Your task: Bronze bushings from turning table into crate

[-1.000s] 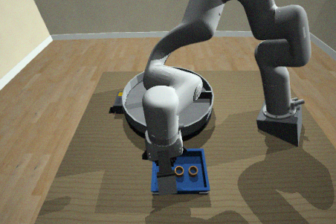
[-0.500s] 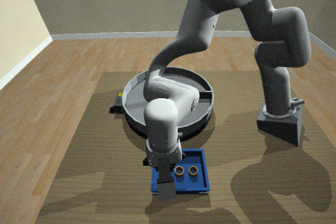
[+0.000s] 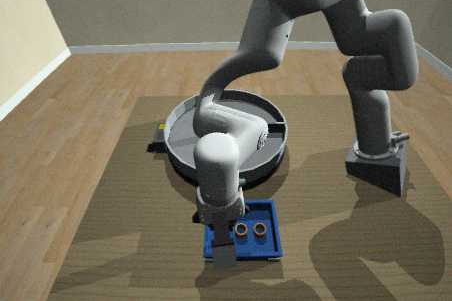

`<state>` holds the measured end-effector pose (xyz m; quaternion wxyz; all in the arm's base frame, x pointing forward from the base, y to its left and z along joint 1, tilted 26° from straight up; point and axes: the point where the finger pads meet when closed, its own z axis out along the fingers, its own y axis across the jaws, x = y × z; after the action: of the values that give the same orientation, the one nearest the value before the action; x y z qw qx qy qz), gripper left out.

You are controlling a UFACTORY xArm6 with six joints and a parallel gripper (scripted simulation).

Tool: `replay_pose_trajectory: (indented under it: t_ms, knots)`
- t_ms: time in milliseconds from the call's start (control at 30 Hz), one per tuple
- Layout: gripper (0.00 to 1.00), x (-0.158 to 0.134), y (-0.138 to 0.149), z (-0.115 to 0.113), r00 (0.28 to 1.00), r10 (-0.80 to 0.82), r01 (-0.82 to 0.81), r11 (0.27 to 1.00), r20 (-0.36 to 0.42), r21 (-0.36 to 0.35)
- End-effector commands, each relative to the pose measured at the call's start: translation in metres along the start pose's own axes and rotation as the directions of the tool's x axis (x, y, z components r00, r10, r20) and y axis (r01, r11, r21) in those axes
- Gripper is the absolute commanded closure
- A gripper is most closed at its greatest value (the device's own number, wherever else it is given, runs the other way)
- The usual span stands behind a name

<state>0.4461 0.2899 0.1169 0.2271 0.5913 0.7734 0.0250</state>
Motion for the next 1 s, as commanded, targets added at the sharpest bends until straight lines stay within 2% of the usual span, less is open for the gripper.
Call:
replay_pose_trajectory:
  t_ms: [0, 967]
  knots:
    - [1.00, 0.000, 0.001, 0.000, 1.000, 0.001, -0.001, 1.000, -0.002, -0.003]
    - [1.00, 0.000, 0.002, 0.037, 1.000, 0.001, -0.001, 1.000, -0.002, -0.003]
